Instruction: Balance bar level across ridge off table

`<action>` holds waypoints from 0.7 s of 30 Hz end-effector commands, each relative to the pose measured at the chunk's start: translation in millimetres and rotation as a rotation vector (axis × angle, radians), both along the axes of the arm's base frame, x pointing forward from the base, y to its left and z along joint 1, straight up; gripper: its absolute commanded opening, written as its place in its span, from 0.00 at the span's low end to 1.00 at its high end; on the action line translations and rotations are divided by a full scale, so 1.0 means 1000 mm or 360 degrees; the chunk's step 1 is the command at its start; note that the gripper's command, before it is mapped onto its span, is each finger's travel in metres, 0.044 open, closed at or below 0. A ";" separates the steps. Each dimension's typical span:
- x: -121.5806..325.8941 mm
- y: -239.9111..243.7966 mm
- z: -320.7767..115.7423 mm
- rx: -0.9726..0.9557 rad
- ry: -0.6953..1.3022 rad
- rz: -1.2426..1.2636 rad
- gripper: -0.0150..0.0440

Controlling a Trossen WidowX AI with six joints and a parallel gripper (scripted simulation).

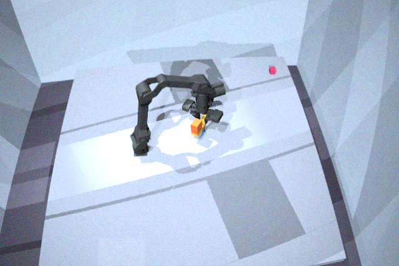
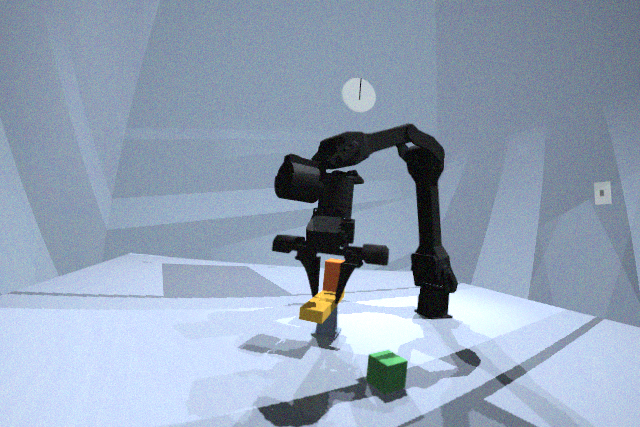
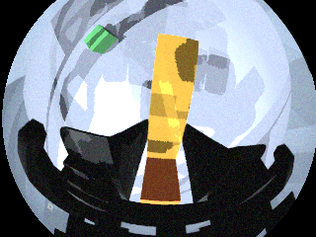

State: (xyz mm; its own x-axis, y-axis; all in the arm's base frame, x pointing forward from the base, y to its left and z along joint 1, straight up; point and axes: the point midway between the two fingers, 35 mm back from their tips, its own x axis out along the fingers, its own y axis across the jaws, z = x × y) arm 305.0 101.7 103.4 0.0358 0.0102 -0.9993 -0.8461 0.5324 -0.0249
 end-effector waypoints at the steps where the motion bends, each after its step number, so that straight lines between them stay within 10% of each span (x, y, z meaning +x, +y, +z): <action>1: 0.000 0.000 0.000 0.0000 0.0001 0.0000 0.25; 12: 0.000 0.000 0.000 0.0000 0.0001 0.0000 0.25; 21: 0.000 0.000 0.000 0.0000 0.0001 0.0000 0.54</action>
